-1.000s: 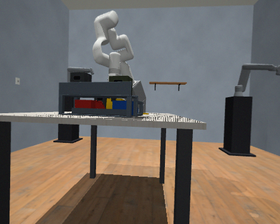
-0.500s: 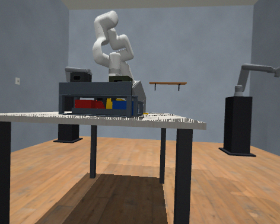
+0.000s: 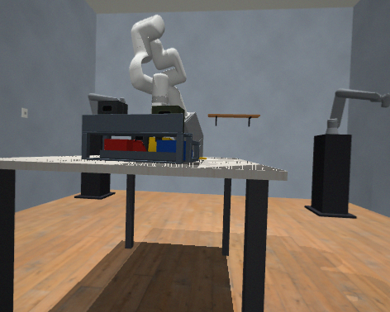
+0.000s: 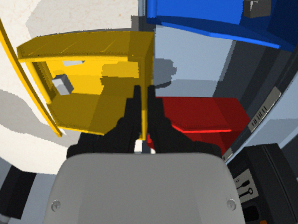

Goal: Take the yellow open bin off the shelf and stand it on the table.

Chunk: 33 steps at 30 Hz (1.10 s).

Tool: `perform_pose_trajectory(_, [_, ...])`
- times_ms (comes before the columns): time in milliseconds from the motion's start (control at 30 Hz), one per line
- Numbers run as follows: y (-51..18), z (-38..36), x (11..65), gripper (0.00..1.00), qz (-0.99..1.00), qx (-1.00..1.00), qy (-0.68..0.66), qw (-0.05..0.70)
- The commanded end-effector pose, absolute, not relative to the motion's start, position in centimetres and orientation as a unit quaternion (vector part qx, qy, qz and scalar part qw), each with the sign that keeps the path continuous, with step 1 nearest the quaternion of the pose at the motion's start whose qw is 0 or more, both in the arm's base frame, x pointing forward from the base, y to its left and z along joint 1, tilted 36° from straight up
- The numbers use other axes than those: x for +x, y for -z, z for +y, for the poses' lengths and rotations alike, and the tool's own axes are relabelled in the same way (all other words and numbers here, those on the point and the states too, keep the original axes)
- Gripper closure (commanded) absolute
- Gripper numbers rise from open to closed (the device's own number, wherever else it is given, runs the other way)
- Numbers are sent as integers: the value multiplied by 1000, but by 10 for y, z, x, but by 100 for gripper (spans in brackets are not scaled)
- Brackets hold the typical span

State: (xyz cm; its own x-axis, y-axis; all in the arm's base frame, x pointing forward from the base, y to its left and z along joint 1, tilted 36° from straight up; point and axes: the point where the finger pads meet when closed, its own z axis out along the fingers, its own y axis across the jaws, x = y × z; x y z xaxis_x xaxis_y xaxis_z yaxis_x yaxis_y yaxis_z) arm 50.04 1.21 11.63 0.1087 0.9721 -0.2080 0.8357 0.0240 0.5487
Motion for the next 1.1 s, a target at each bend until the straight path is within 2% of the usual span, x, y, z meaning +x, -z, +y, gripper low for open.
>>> perform_pose_trajectory(0, [-115,12,497,100,657,688,-121,285])
perform_pose_trajectory(1067, [-102,12,477,100,657,688,-121,285])
